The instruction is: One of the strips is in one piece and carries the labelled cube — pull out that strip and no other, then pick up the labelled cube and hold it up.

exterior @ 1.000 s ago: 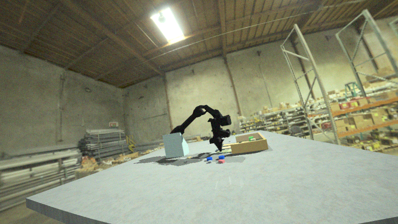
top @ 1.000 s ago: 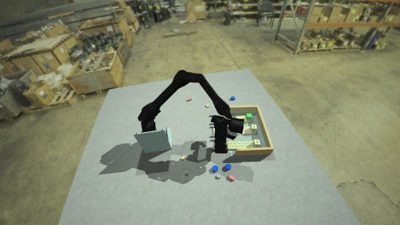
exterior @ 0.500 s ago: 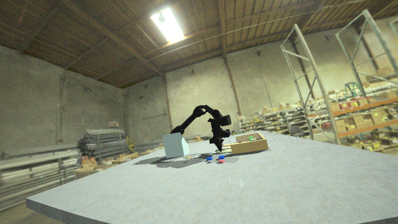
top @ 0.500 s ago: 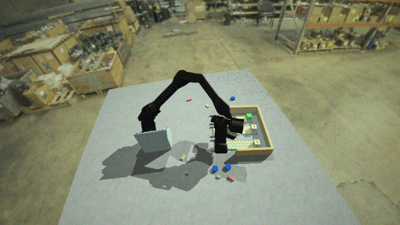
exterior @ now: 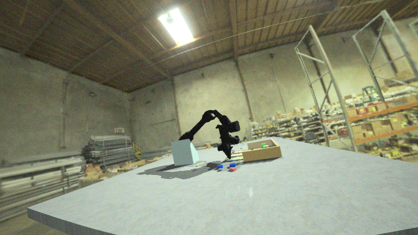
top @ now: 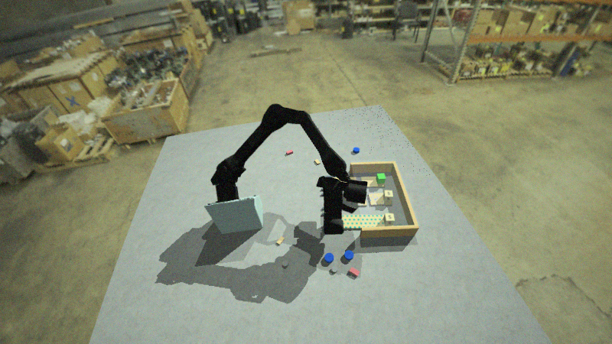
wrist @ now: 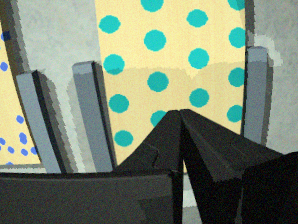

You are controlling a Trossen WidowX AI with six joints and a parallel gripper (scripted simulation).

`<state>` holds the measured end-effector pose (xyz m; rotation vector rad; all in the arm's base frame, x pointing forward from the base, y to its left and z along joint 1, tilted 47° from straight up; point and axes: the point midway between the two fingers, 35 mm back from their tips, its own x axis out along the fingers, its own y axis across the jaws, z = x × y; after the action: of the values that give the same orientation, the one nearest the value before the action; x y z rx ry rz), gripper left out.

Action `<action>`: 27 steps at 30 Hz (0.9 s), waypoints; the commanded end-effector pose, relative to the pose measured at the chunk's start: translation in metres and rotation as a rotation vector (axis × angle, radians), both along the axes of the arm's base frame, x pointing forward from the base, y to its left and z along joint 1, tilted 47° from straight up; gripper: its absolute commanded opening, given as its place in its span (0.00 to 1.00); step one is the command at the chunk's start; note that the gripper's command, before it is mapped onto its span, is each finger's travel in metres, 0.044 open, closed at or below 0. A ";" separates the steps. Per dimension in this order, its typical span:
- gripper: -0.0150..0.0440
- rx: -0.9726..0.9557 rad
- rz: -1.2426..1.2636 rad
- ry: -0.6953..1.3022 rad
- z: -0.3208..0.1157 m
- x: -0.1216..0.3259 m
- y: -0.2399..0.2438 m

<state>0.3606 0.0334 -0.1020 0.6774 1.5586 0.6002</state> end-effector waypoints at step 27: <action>0.25 0.002 0.008 0.018 0.000 -0.051 0.002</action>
<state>0.3212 0.0331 -0.0992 0.6815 1.5519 0.6017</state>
